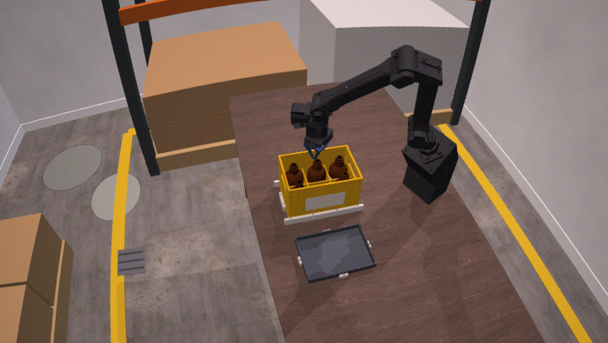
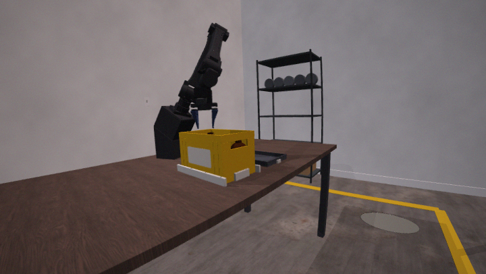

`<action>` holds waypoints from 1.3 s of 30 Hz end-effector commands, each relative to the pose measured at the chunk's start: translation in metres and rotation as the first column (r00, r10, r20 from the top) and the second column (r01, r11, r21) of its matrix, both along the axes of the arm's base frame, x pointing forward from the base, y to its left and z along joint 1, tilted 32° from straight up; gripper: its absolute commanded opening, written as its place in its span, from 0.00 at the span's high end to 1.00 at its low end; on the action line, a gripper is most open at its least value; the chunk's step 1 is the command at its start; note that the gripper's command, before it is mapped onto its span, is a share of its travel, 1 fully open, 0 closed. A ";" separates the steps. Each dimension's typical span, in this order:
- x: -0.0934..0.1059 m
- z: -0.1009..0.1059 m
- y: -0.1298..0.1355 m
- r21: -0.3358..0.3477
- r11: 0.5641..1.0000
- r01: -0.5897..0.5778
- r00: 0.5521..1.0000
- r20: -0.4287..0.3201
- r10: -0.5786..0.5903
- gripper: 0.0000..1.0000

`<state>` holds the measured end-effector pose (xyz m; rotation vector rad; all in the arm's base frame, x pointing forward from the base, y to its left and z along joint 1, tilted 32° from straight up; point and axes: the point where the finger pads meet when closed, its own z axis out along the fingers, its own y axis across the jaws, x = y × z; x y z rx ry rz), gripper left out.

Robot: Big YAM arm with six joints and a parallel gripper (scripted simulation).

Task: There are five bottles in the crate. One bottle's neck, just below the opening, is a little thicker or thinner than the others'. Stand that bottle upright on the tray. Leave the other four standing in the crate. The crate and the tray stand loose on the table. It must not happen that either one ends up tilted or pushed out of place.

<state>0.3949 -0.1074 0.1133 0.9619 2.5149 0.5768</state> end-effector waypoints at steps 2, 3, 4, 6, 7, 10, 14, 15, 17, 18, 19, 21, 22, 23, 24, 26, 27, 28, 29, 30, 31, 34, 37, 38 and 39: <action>0.002 0.034 -0.013 -0.025 1.000 -0.003 0.999 0.041 0.004 0.39; 0.001 0.036 -0.014 -0.025 1.000 -0.003 0.999 0.041 0.004 0.39; 0.001 0.036 -0.014 -0.025 1.000 -0.003 0.999 0.041 0.004 0.39; -0.005 0.025 -0.007 -0.009 1.000 -0.015 1.000 0.010 0.015 0.39; -0.005 0.034 -0.013 -0.018 1.000 -0.006 1.000 0.026 0.006 0.39; -0.005 0.047 -0.016 -0.026 1.000 -0.003 0.999 0.041 0.005 0.39; -0.008 0.052 -0.018 -0.027 1.000 -0.003 0.999 0.042 0.004 0.39; -0.007 0.052 -0.015 -0.027 1.000 -0.012 0.999 0.042 0.013 0.39; -0.011 0.041 -0.011 -0.013 1.000 -0.017 1.000 0.015 0.017 0.39; -0.013 0.035 -0.010 -0.007 1.000 -0.015 1.000 0.002 0.015 0.39; -0.014 0.034 -0.011 -0.005 1.000 -0.013 1.000 -0.001 0.013 0.39; -0.014 0.034 -0.011 -0.004 1.000 -0.011 1.000 -0.001 0.011 0.39; -0.014 0.034 -0.011 -0.004 1.000 -0.011 1.000 -0.001 0.011 0.39; -0.014 0.034 -0.011 -0.004 1.000 -0.010 1.000 0.000 0.010 1.00; -0.014 0.034 -0.011 -0.004 1.000 -0.010 1.000 0.000 0.010 1.00; -0.014 0.034 -0.011 -0.004 1.000 -0.010 1.000 0.000 0.010 1.00; -0.014 0.034 -0.011 -0.004 1.000 -0.010 1.000 0.000 0.010 1.00; -0.014 0.034 -0.011 -0.004 1.000 -0.010 1.000 0.000 0.010 1.00; -0.014 0.034 -0.011 -0.004 1.000 -0.010 1.000 0.000 0.010 1.00; -0.014 0.034 -0.011 -0.004 1.000 -0.010 1.000 0.000 0.010 1.00; -0.014 0.034 -0.011 -0.004 1.000 -0.010 1.000 0.000 0.010 1.00; -0.014 0.034 -0.011 -0.004 1.000 -0.010 1.000 0.000 0.010 1.00; -0.014 0.034 -0.011 -0.004 1.000 -0.010 1.000 0.000 0.010 1.00; -0.014 0.034 -0.011 -0.004 1.000 -0.010 1.000 0.000 0.010 1.00; -0.014 0.034 -0.011 -0.004 1.000 -0.010 1.000 0.000 0.010 1.00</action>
